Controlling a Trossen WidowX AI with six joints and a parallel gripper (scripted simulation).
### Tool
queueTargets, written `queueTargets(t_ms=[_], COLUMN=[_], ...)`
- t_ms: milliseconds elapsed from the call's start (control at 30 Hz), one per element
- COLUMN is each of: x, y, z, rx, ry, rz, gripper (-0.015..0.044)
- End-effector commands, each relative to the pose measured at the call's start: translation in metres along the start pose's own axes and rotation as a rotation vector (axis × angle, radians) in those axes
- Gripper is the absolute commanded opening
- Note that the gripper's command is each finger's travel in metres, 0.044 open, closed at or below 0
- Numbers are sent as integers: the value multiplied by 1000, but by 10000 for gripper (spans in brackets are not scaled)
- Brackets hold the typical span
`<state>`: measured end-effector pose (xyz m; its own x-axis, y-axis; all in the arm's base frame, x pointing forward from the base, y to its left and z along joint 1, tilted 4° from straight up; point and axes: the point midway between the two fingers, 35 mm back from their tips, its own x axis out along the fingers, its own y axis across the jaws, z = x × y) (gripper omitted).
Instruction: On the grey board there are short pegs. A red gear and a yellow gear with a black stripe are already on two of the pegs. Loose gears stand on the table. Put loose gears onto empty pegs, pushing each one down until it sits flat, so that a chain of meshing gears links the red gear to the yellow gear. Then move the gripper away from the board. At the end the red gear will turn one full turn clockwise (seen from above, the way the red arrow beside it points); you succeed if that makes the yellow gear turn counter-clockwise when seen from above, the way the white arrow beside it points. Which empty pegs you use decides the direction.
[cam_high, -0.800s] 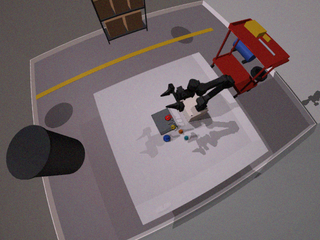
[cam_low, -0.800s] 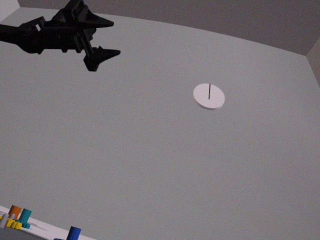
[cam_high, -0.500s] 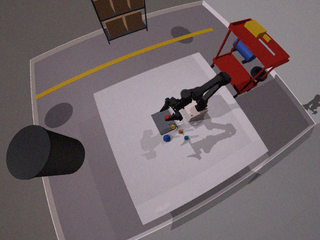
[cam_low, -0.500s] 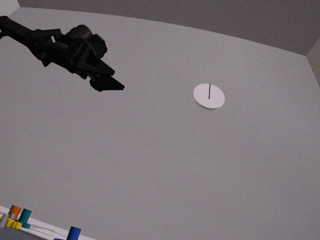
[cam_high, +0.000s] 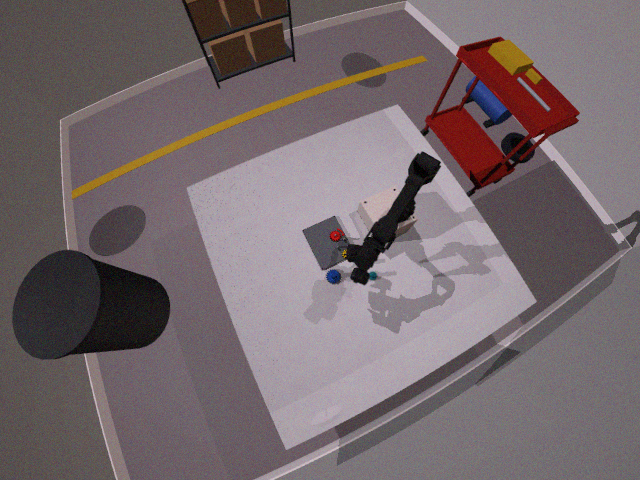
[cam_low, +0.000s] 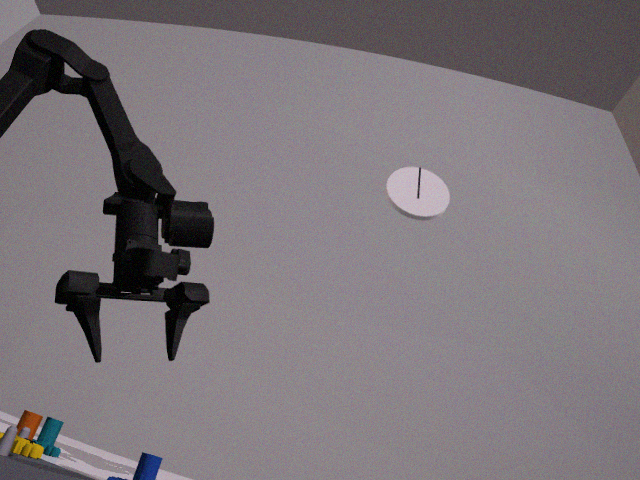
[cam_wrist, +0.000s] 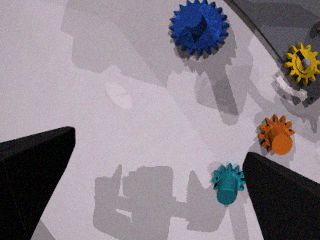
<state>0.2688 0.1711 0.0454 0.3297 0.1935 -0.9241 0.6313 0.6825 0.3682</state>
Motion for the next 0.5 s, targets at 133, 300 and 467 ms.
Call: queueTargets(t_ms=[133,300,467], x=[36,37,50], y=[-55,-54,-60], z=[-70,-75,-76], rx=[243,248,248], ry=[22,20,20], rz=[-415,-425,-425], gripper=[440,440,440])
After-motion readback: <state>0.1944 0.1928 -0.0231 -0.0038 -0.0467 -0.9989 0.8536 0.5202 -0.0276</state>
